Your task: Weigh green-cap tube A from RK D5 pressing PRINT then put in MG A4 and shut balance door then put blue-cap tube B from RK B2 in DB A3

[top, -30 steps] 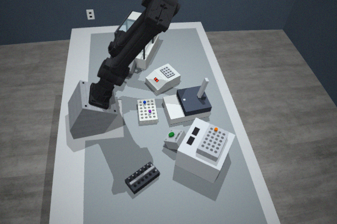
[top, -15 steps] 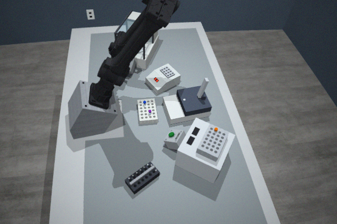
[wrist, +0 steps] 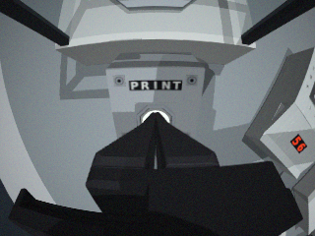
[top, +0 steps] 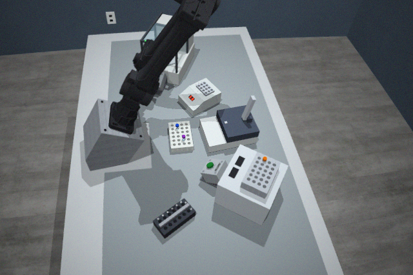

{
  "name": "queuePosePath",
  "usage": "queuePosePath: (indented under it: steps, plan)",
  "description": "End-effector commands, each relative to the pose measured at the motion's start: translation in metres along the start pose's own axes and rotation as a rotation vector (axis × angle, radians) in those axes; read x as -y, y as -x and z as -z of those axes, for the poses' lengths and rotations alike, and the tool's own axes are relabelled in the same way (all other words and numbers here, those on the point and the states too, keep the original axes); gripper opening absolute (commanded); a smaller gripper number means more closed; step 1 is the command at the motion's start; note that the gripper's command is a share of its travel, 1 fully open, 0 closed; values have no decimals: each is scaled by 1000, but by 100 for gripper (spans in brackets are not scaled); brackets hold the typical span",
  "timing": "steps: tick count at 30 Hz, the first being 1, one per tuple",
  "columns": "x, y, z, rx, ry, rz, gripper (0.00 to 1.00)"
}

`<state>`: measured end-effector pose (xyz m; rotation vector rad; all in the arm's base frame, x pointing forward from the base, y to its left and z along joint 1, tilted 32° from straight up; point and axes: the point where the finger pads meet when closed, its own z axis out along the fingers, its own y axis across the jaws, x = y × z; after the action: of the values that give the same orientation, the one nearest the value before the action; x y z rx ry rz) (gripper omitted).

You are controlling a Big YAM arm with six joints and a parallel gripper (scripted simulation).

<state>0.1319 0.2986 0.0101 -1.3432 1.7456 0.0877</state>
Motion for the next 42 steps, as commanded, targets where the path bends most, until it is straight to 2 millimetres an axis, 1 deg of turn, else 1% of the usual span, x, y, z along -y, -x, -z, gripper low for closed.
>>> queuePosePath:
  steps: [1,3,42]
  plan:
    - [2,12,-10,11,-8,-7,0]
    - [2,9,-10,-1,-6,0,0]
    - [2,9,-10,-1,-6,-1,0]
